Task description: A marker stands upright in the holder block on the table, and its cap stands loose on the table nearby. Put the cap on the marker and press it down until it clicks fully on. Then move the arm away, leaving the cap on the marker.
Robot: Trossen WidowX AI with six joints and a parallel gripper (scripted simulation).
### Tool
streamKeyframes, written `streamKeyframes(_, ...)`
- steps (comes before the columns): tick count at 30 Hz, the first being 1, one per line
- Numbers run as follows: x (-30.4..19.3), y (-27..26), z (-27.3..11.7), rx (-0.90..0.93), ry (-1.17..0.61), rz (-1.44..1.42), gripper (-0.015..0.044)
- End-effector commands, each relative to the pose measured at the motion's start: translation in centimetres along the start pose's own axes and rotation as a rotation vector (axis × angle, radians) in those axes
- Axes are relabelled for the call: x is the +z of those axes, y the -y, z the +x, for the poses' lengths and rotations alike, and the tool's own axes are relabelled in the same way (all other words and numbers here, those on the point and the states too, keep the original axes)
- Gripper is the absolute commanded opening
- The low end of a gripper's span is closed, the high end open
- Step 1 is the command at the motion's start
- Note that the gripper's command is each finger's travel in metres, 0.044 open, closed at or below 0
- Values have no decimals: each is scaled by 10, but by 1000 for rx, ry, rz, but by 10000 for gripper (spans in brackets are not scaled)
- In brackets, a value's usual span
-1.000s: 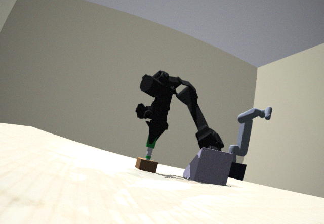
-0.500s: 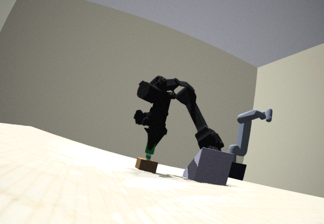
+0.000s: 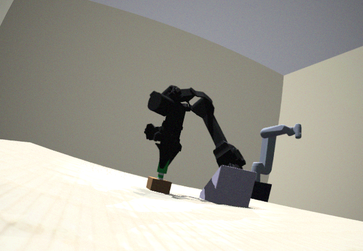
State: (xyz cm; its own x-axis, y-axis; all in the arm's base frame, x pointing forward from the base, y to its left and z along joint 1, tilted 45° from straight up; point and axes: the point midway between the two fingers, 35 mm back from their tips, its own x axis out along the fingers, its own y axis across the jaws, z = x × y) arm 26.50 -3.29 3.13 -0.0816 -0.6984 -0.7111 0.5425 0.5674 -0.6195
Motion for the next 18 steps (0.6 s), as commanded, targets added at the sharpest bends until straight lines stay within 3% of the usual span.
streamKeyframes(1,0,0,0,0,0,0,341)
streamKeyframes(5,0,0,0,0,0,0,440)
streamKeyframes(8,1,-1,-10,1,-1,0,440)
streamKeyframes(13,0,-1,-73,2,-2,-1,440)
streamKeyframes(17,0,-1,-75,2,-2,-1,440)
streamKeyframes(18,0,-1,-75,2,-2,-17,414)
